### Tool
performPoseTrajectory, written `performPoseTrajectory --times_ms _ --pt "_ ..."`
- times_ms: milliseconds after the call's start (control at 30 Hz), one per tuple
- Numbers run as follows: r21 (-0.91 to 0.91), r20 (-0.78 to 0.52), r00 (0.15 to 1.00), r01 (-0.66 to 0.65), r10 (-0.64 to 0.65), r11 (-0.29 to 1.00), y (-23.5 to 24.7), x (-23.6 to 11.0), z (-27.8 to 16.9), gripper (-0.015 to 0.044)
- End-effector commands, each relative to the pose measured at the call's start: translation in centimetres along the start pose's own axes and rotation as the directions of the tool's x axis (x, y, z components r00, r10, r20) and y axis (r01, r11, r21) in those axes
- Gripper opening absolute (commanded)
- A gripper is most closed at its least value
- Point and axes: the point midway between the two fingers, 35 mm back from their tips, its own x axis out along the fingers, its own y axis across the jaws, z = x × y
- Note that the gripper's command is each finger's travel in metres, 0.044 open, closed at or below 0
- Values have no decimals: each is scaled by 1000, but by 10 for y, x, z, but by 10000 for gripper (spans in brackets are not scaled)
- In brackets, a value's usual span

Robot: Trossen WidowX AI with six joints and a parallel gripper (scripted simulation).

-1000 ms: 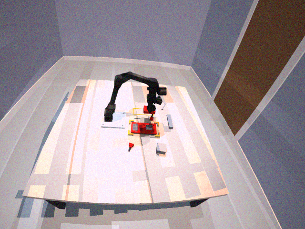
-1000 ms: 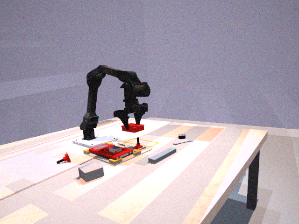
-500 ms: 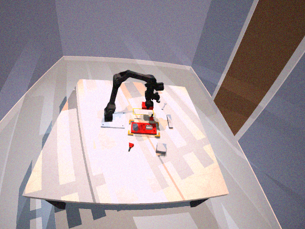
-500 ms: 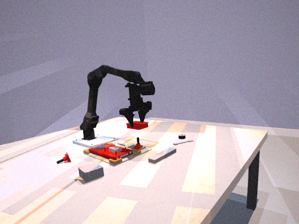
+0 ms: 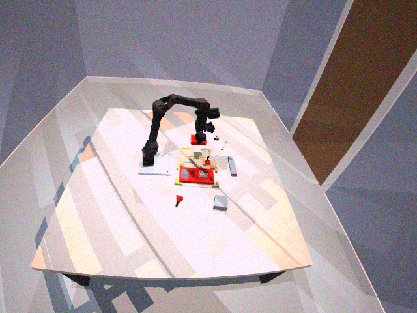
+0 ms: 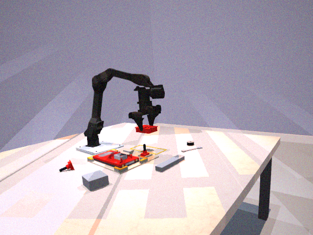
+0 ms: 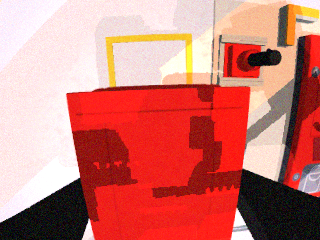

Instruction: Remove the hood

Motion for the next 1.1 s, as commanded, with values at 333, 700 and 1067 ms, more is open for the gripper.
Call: performPoseTrajectory --times_ms 333,700,1067 --pt "9 -4 1000 6 -5 1000 2 7 -2 0" --pt "9 -4 1000 5 -5 1000 2 13 -2 0" --pt "9 -4 1000 5 -5 1000 3 20 -1 0"
